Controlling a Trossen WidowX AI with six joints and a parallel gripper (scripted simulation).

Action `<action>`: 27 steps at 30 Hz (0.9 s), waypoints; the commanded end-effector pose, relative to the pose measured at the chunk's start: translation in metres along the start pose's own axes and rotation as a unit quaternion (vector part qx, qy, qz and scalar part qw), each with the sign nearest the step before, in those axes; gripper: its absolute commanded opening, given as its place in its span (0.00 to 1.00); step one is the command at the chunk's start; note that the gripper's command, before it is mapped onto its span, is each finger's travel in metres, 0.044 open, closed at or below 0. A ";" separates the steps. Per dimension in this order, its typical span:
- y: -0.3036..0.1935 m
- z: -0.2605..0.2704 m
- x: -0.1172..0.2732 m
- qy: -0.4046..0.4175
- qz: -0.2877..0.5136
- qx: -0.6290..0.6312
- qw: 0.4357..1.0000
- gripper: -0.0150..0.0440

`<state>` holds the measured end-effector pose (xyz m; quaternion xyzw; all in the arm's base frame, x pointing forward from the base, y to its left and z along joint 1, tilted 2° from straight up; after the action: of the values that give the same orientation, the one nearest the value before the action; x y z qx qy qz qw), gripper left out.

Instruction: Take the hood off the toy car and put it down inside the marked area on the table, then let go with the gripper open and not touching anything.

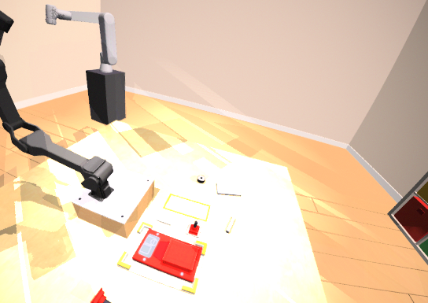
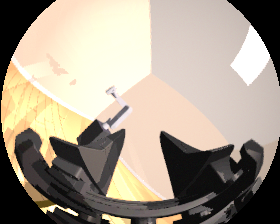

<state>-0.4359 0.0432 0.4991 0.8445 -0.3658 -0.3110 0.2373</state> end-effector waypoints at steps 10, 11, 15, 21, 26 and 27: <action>0.002 -0.068 -0.003 -0.061 -0.041 -0.008 0.997 1.00; 0.001 -0.076 -0.003 -0.070 -0.046 -0.018 0.996 1.00; -0.001 -0.110 0.001 -0.107 -0.065 -0.057 0.991 1.00; -0.007 -0.160 0.010 -0.153 -0.075 -0.069 0.983 1.00; -0.016 -0.199 0.024 -0.192 -0.078 -0.066 0.976 1.00; -0.018 -0.209 0.027 -0.202 -0.079 -0.069 0.974 1.00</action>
<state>-0.2952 0.0679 0.6107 0.7866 -0.3156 -0.4922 0.1985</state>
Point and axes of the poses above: the point midway between the two fingers, 35 mm back from their tips, its own x axis back along the fingers, its own z axis across the jaws, y = z × x, the point moved 1 cm from there along x, back along the fingers, and after that the axes turned 4 degrees about x, right-handed, at the moved point
